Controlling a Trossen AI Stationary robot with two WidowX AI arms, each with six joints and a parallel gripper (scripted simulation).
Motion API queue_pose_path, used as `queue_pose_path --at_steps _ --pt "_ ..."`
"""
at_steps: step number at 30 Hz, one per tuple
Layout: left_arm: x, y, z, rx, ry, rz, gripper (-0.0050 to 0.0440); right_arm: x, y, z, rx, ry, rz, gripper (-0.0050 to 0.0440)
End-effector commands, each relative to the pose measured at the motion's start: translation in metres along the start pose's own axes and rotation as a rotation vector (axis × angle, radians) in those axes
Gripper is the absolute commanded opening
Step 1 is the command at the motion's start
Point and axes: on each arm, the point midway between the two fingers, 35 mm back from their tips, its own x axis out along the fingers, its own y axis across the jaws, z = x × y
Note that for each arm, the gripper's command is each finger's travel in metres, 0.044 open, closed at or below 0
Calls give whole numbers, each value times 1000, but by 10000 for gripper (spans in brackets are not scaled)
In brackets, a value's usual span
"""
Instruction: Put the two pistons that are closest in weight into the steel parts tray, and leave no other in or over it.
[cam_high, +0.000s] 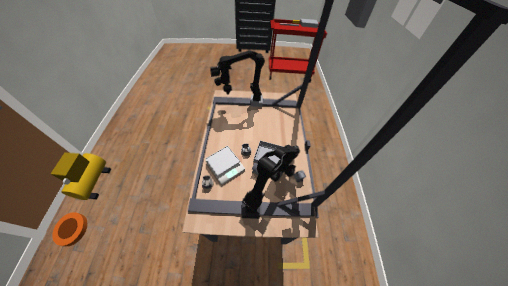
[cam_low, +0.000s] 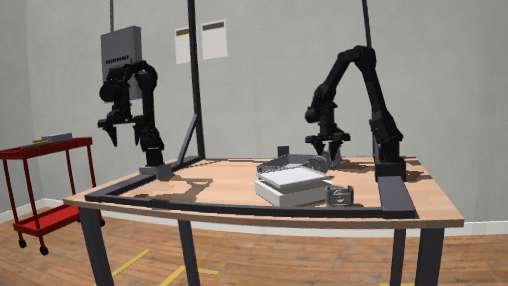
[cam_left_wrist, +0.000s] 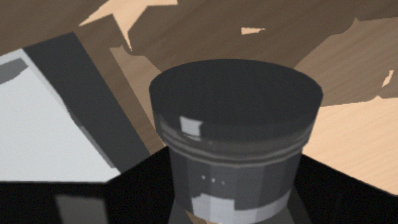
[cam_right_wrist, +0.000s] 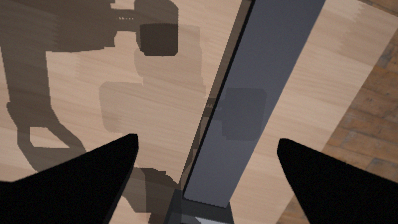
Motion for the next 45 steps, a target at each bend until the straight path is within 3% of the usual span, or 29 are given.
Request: queue_pose_path --at_steps 1,28,29,45 --pt "-6 5 -2 -6 0 27 158 -8 0 5 1 -32 2 400" --pt "-7 4 -2 -6 0 27 158 -8 0 5 1 -32 2 400" --pt "-7 4 -2 -6 0 27 255 -8 0 5 1 -32 2 400" --pt "-7 4 -2 -6 0 27 255 -8 0 5 1 -32 2 400"
